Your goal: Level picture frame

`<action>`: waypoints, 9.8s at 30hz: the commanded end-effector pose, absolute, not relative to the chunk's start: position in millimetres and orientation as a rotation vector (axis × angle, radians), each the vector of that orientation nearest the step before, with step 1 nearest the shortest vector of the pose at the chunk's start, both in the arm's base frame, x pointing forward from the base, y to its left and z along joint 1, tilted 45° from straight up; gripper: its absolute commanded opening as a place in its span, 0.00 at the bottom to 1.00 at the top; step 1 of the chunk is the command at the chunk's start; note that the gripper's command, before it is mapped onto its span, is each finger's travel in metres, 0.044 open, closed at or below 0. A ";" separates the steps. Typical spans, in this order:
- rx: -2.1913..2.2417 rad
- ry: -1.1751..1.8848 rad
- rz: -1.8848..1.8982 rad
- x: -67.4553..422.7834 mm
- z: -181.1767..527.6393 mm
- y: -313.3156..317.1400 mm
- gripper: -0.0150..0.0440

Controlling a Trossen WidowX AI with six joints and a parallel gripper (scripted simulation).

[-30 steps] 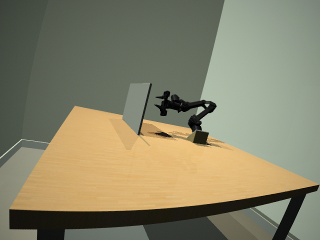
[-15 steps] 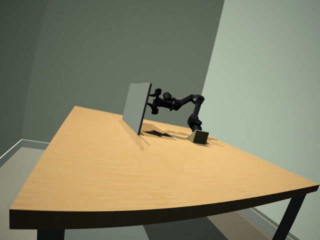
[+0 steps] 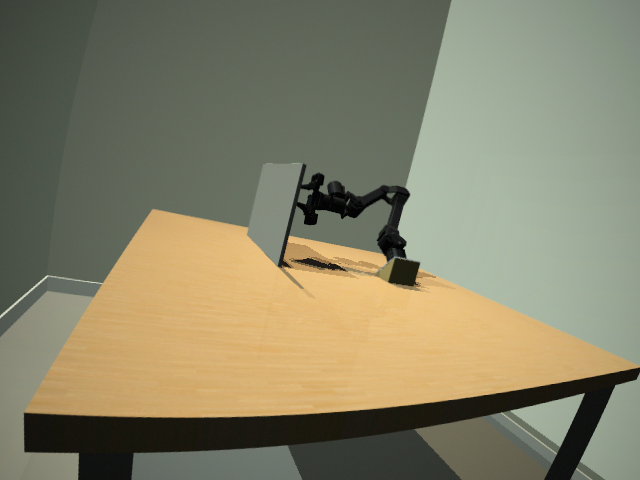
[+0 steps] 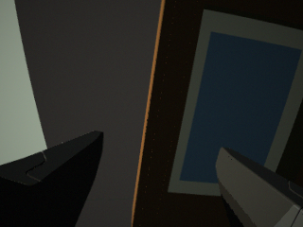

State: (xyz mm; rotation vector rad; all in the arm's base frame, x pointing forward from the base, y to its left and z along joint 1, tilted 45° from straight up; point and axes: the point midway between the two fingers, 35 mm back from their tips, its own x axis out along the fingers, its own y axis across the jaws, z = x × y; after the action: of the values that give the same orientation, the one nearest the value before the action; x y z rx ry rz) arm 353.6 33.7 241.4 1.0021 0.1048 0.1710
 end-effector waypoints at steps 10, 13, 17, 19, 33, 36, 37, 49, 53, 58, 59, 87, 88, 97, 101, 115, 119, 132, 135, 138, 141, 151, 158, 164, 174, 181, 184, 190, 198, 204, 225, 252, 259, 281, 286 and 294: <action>0.999 0.104 0.165 371.6 241.3 35.8 0.69; 0.999 0.103 0.165 376.3 241.2 36.7 0.69; 0.999 0.103 0.165 382.7 241.0 38.0 0.69; 0.999 0.103 0.165 385.9 240.8 38.6 0.69; 1.000 0.102 0.165 393.1 240.1 40.1 0.69; 1.000 0.102 0.165 393.1 240.1 40.1 0.69; 1.000 0.102 0.165 393.1 240.1 40.1 0.69; 1.000 0.102 0.165 393.1 240.1 40.1 0.69; 1.000 0.102 0.165 393.1 240.1 40.1 0.69; 1.000 0.102 0.165 393.1 240.1 40.1 0.69; 1.000 0.102 0.165 393.1 240.1 40.1 0.69; 0.999 0.102 0.165 393.5 240.0 39.6 0.25; 0.999 0.102 0.165 393.5 240.0 39.6 0.25; 1.000 0.102 0.165 393.0 241.4 41.0 0.25; 1.000 0.103 0.165 392.8 242.5 41.7 0.25; 1.000 0.103 0.165 392.3 246.3 44.2 0.25; 1.000 0.103 0.165 392.2 247.2 44.8 0.25; 1.000 0.103 0.165 392.0 249.0 45.9 0.25; 1.000 0.103 0.165 392.0 248.9 45.8 0.25; 1.000 0.103 0.165 392.1 248.4 45.5 0.25; 1.000 0.103 0.165 392.1 248.0 45.3 0.25; 1.000 0.103 0.165 392.0 247.6 45.7 0.25; 1.000 0.103 0.165 392.0 245.9 45.6 0.25; 1.000 0.103 0.165 391.9 245.7 46.1 0.25; 1.000 0.103 0.165 391.8 245.0 47.0 0.25; 1.000 0.103 0.165 391.3 243.3 49.5 0.25; 1.000 0.103 0.165 391.1 242.7 50.5 0.25; 1.000 0.103 0.165 391.1 242.4 50.7 0.25; 1.000 0.103 0.165 390.9 241.9 51.5 0.25; 1.000 0.103 0.165 390.8 241.6 52.0 0.25; 1.000 0.103 0.165 391.3 238.2 49.7 0.25; 0.986 0.101 0.158 391.6 236.3 47.2 0.25; 0.914 0.094 0.161 391.6 235.9 47.0 0.25; 0.799 0.083 0.165 391.6 234.9 46.6 0.25; 0.773 0.081 0.166 391.6 234.7 46.5 0.25; 0.786 0.083 0.164 391.5 235.0 46.7 0.52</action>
State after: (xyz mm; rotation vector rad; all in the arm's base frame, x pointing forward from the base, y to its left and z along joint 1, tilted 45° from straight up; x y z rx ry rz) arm 391.5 46.7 234.9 0.7812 0.0827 0.1641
